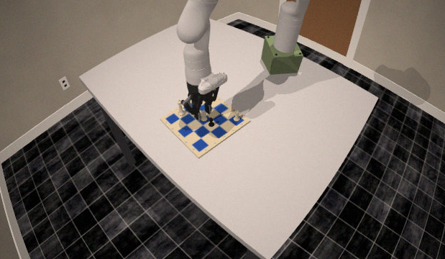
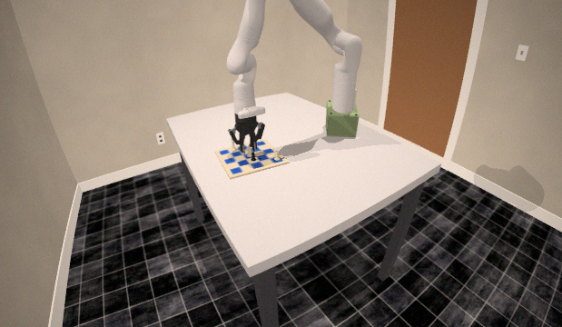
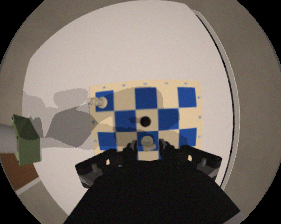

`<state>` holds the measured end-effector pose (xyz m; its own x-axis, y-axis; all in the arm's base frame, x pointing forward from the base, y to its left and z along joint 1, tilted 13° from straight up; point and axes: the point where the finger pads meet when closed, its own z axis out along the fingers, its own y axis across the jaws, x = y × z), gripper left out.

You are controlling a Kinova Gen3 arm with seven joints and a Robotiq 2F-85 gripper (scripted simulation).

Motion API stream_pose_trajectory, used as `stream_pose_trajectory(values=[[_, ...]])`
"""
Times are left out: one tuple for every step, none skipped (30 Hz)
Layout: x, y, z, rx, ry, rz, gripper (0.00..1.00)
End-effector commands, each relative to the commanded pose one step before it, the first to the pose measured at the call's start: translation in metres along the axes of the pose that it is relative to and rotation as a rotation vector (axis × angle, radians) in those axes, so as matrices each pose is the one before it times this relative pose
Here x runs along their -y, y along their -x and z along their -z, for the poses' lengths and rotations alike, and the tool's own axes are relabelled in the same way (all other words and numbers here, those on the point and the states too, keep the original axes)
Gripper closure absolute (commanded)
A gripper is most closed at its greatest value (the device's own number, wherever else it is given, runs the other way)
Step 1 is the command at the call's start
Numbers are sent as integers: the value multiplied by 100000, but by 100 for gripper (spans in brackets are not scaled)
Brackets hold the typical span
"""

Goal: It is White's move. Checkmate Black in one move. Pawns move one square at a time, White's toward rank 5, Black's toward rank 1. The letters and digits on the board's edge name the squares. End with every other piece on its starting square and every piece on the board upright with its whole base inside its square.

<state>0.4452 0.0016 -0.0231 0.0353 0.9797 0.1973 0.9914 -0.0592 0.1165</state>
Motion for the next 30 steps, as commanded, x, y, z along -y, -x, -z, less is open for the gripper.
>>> stream_pose_trajectory(values=[[-4, 186, -121, 390, 159, 85, 61], [0, 0, 0, 0, 0, 0, 61], [0, 0, 0, 0, 0, 0, 61], [0, 0, 0, 0, 0, 0, 61], [0, 0, 0, 0, 0, 0, 61], [1, 0, 3, 0, -1, 0, 61], [6, 0, 20, 0, -10, -3, 61], [16, 0, 51, -1, -25, -8, 61], [16, -4, 106, -5, -9, -9, 61], [-61, -34, 257, -37, 224, 29, 61], [-33, -26, 281, -30, 149, 14, 61], [0, -2, 256, -4, 2, 1, 61], [1, -3, 312, -5, 1, -3, 61], [1, -3, 367, -6, 1, -2, 61], [1, -4, 418, -7, 2, -1, 61], [1, -4, 462, -8, 2, -2, 61], [1, -5, 500, -9, 1, -2, 61], [2, -5, 530, -9, 1, -611, 61], [0, 0, 0, 0, 0, 0, 61], [0, 0, 0, 0, 0, 0, 61], [-94, -8, 564, -5, 151, 670, 61], [26, -5, 558, -11, -39, -18, 61], [33, 9, 560, 35, -79, -757, 61], [46, 56, 558, 190, -192, -135, 61], [-15, 26, 543, 96, -29, 477, 61], [-75, -22, 515, -59, 160, 337, 61], [-104, -53, 477, -161, 263, -88, 61], [-88, -43, 432, -126, 215, -27, 61], [-47, -4, 383, 1, 74, 386, 61], [-43, -3, 327, 2, 67, 34, 61]])
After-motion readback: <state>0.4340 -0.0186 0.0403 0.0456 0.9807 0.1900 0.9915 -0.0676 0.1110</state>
